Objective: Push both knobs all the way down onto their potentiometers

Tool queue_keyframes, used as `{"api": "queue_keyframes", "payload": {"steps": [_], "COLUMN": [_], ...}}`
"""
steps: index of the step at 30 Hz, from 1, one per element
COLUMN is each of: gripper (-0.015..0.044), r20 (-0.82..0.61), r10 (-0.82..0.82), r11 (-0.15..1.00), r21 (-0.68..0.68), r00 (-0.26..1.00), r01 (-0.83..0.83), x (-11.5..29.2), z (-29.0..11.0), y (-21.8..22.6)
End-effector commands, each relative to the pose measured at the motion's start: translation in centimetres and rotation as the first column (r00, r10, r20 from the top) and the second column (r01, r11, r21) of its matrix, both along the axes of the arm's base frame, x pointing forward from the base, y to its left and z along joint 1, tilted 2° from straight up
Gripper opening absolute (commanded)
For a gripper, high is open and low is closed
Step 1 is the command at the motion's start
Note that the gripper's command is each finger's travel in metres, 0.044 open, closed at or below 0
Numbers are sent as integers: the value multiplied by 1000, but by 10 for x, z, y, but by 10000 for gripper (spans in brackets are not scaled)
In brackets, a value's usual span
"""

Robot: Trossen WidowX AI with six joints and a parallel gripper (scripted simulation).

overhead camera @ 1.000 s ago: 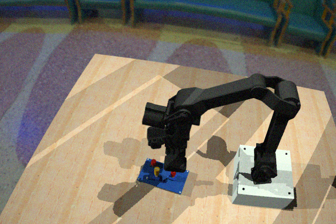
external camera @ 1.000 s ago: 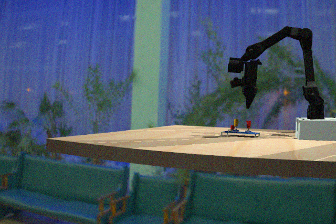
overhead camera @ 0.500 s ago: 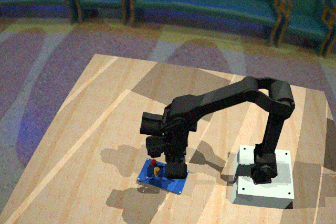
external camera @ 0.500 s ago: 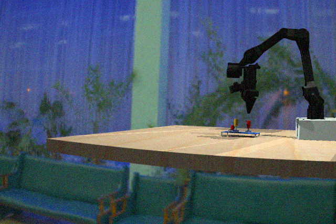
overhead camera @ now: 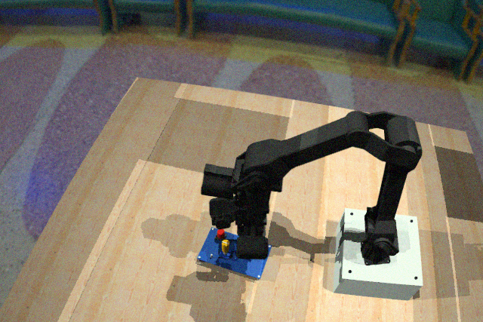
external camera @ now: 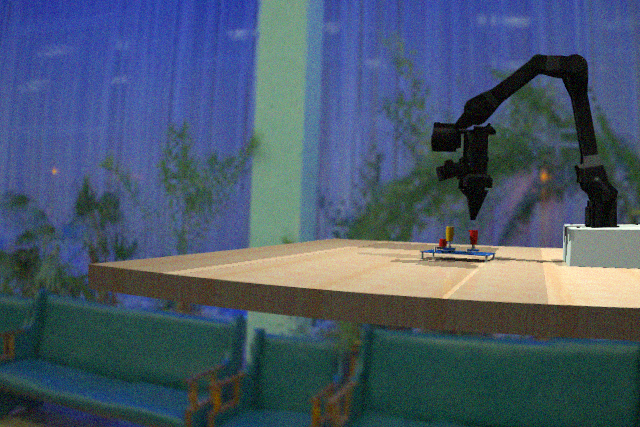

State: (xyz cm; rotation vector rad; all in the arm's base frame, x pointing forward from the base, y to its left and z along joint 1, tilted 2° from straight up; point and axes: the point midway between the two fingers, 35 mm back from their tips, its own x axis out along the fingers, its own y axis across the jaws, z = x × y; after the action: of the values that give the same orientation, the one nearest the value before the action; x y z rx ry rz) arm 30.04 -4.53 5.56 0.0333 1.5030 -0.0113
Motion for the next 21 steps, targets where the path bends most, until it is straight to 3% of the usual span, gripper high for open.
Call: {"api": "queue_keyframes", "payload": {"steps": [1,21], "gripper": [0,0], "r20": [-13,-13], "r10": [7,7], "r11": [1000,1000], "r21": [8,8], "r00": [1000,1000], "r01": [-6,-6], "x": [-3,-3], "z": [-10,-19], "y": [2,2]}}
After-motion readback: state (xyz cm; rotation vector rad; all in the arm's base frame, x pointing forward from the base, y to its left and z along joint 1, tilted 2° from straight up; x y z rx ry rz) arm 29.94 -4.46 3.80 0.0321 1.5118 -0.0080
